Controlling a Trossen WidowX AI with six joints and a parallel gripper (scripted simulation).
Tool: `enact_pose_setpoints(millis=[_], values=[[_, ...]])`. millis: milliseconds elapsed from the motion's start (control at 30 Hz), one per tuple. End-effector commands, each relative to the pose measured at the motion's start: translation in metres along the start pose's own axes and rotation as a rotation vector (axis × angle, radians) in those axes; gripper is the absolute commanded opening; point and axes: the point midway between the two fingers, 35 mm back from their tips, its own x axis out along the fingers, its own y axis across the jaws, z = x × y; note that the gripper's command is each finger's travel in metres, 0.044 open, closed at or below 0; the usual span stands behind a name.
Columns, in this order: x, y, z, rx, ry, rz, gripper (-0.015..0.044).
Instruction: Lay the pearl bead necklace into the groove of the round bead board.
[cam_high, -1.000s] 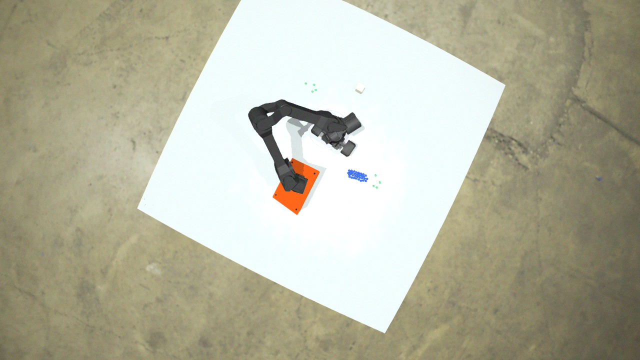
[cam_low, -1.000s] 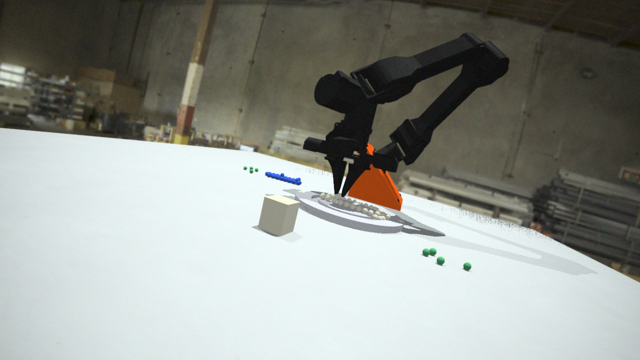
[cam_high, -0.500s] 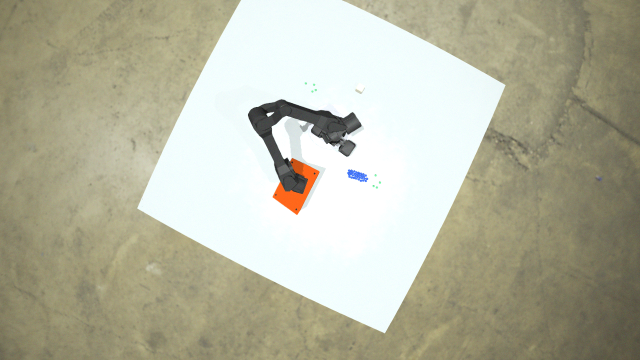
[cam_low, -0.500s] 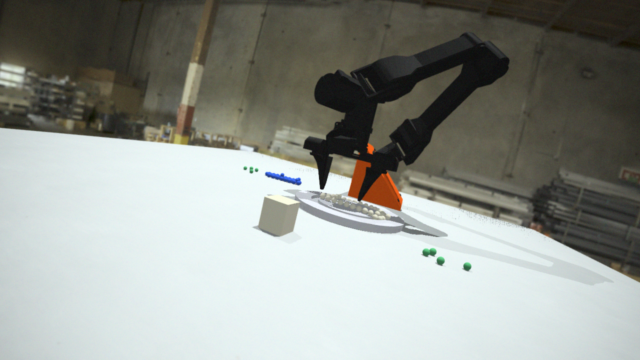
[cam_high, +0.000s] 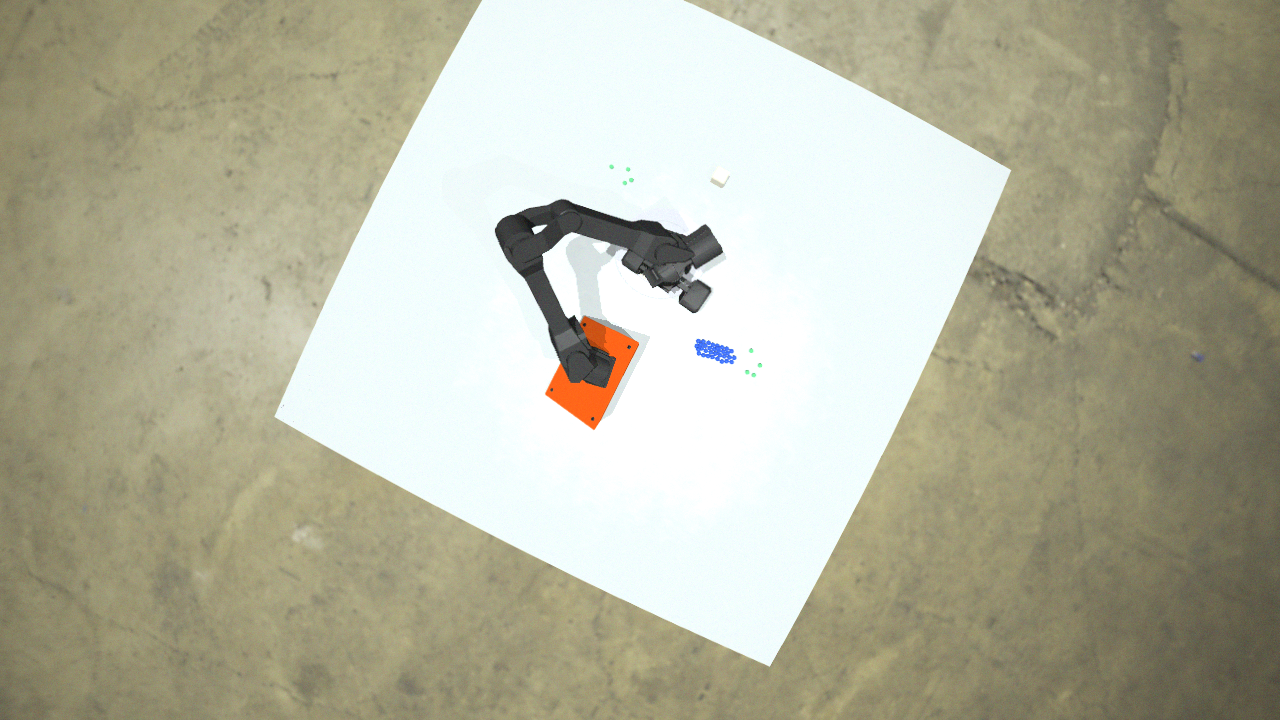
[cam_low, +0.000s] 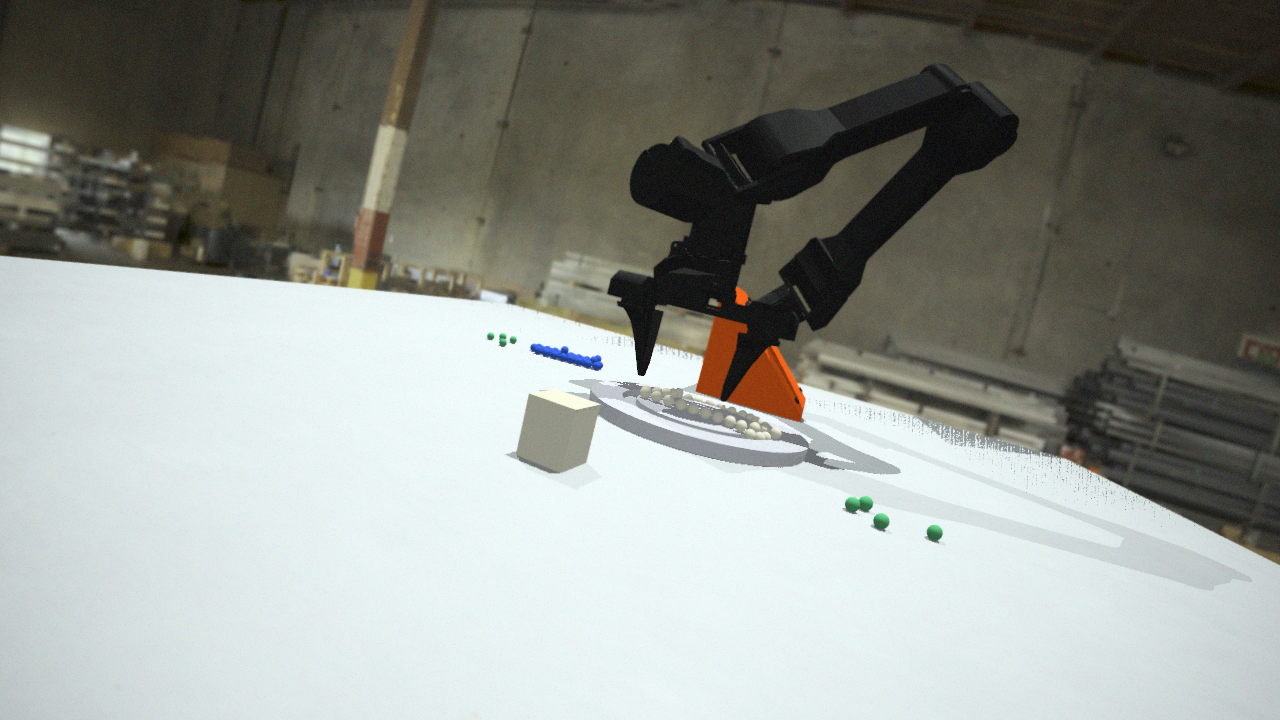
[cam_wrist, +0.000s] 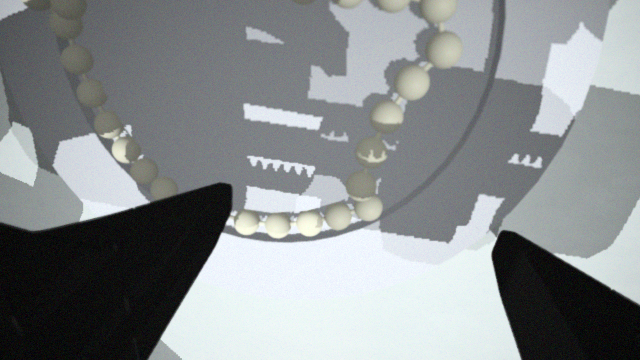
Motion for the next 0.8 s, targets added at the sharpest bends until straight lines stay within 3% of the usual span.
enact_pose_setpoints(millis=[0,33,267,433,767], values=[[-0.001,-0.001,0.000,-0.001,0.000,-0.004,0.0440],[-0.001,-0.001,0.000,-0.001,0.000,-0.004,0.0440],[-0.032,0.003,0.010,-0.140,0.000,-0.006,0.0256],[-0.032,0.003,0.010,-0.145,0.000,-0.006,0.0125],[-0.022,0.002,0.011,-0.140,-0.004,-0.006,0.0120]])
